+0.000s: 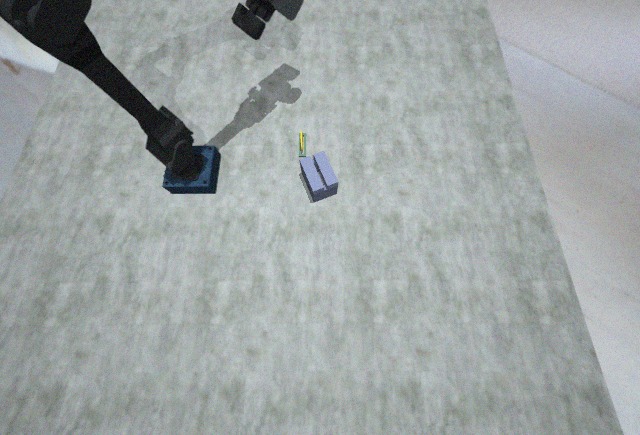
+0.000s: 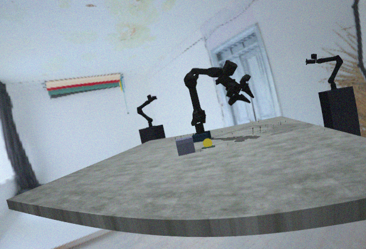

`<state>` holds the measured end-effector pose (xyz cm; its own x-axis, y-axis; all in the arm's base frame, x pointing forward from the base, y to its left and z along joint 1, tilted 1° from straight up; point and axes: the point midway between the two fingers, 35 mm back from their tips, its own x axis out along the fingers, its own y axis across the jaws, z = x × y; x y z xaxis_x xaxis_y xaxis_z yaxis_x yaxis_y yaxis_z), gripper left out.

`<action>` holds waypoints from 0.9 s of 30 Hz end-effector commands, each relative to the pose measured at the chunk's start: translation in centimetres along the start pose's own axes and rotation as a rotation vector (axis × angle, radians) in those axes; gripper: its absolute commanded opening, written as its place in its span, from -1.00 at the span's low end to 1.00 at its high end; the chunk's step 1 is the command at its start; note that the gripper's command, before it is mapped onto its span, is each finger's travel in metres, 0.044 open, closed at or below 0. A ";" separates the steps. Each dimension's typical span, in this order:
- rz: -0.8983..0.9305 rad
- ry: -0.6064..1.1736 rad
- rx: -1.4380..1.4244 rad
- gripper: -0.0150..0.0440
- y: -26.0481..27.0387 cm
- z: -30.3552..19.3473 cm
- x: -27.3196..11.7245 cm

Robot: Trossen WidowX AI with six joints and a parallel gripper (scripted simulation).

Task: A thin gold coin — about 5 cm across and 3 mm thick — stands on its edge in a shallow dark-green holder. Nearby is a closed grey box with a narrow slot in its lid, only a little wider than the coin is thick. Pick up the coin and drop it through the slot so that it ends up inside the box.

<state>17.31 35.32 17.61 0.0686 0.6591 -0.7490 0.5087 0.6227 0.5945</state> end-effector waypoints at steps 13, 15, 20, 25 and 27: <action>-0.436 -0.570 0.793 0.05 -14.3 18.6 -9.2; -0.458 -0.589 0.827 0.05 -15.1 19.0 -9.8; -0.457 -0.589 0.827 0.05 -15.0 19.2 -9.6; -0.457 -0.589 0.827 0.05 -16.9 20.2 -7.1; -0.457 -0.589 0.827 0.05 -16.9 20.2 -7.1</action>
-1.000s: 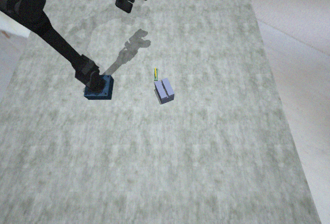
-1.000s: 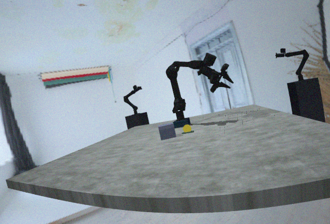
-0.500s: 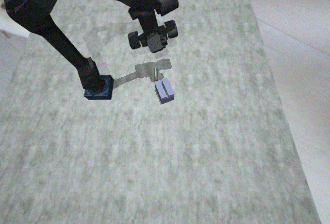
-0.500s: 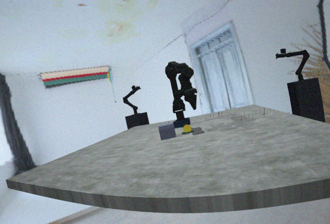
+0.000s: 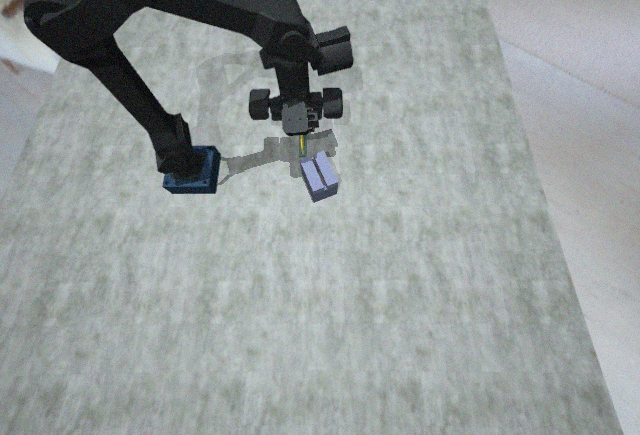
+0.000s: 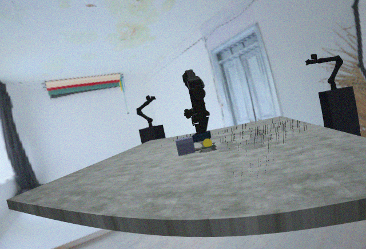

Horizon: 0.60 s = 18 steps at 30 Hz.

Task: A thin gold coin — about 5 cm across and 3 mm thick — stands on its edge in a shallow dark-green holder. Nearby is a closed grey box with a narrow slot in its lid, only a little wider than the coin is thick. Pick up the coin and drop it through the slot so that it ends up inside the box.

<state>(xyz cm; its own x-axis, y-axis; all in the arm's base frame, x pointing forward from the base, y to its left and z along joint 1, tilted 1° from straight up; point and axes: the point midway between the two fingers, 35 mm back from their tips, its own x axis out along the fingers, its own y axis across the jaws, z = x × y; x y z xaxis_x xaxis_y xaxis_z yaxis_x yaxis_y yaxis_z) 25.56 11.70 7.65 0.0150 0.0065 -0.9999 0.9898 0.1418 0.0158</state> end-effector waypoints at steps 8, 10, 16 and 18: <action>-0.003 -0.007 0.004 0.05 0.1 0.0 2.3; -0.003 -0.007 0.004 0.05 0.1 0.0 2.6; -0.003 -0.007 0.003 0.05 0.2 0.0 3.6; -0.003 -0.007 0.003 0.05 0.2 -0.1 4.0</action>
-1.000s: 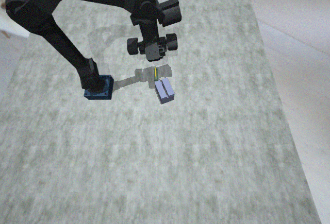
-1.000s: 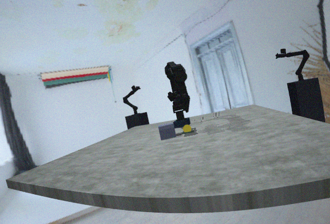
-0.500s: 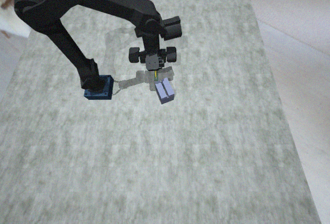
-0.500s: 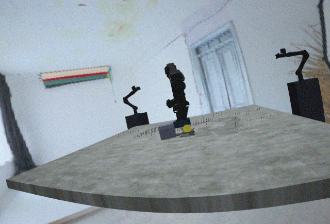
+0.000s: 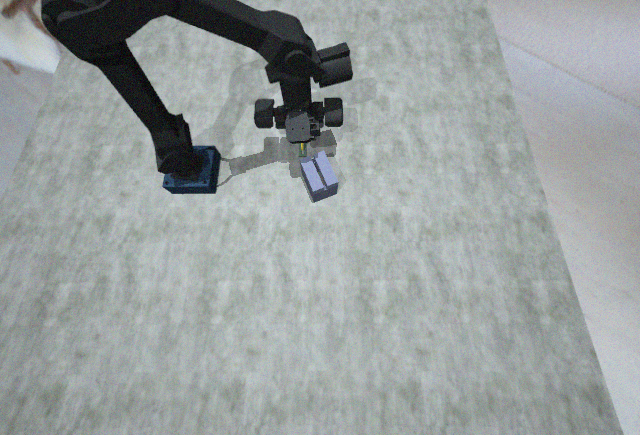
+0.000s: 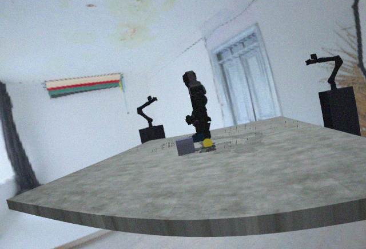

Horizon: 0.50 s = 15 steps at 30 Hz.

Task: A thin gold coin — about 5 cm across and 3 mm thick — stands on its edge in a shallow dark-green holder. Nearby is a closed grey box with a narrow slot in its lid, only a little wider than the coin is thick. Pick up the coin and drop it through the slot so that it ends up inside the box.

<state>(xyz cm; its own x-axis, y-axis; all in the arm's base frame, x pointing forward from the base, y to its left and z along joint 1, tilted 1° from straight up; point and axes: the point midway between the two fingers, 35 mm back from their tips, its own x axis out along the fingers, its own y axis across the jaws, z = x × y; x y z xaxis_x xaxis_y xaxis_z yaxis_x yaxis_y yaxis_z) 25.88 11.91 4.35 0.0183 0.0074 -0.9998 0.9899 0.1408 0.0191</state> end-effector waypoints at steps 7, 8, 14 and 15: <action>-0.006 -0.007 0.002 0.05 -0.1 0.1 1.8; -0.006 -0.007 0.002 0.05 -0.1 0.1 1.9; -0.006 -0.007 0.003 0.05 -0.1 0.1 2.9; -0.006 -0.007 0.003 0.05 -0.1 0.1 3.0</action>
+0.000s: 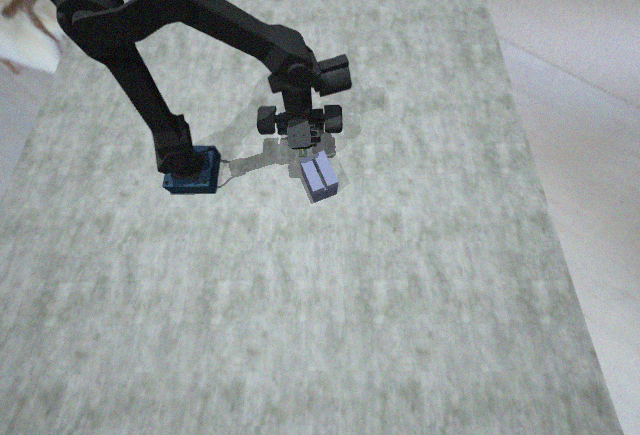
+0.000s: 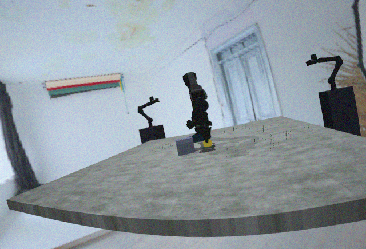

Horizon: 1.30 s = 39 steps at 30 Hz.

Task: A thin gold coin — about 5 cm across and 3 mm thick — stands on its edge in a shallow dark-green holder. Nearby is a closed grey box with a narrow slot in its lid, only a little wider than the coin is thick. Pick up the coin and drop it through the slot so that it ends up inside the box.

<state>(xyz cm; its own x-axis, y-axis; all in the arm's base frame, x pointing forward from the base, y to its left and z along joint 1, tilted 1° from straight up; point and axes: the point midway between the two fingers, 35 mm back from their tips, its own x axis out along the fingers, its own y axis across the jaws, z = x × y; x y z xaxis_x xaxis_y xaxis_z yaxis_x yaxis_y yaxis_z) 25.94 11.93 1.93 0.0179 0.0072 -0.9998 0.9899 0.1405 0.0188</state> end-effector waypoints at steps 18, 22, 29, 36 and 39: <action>-0.006 -0.007 0.003 -0.49 -0.2 0.2 1.9; -0.006 -0.007 0.003 -0.49 -0.2 0.2 1.9; -0.006 -0.007 0.003 -0.49 -0.1 0.1 1.4; -0.005 -0.007 0.003 -0.49 0.1 0.0 -0.3; -0.005 -0.007 0.003 -0.49 0.2 0.0 -1.1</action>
<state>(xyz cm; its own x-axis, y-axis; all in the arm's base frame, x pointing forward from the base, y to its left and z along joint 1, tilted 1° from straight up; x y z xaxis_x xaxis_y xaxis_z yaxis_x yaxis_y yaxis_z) 25.84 11.88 2.05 0.0007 -0.0024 -1.0000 0.9901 0.1405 0.0003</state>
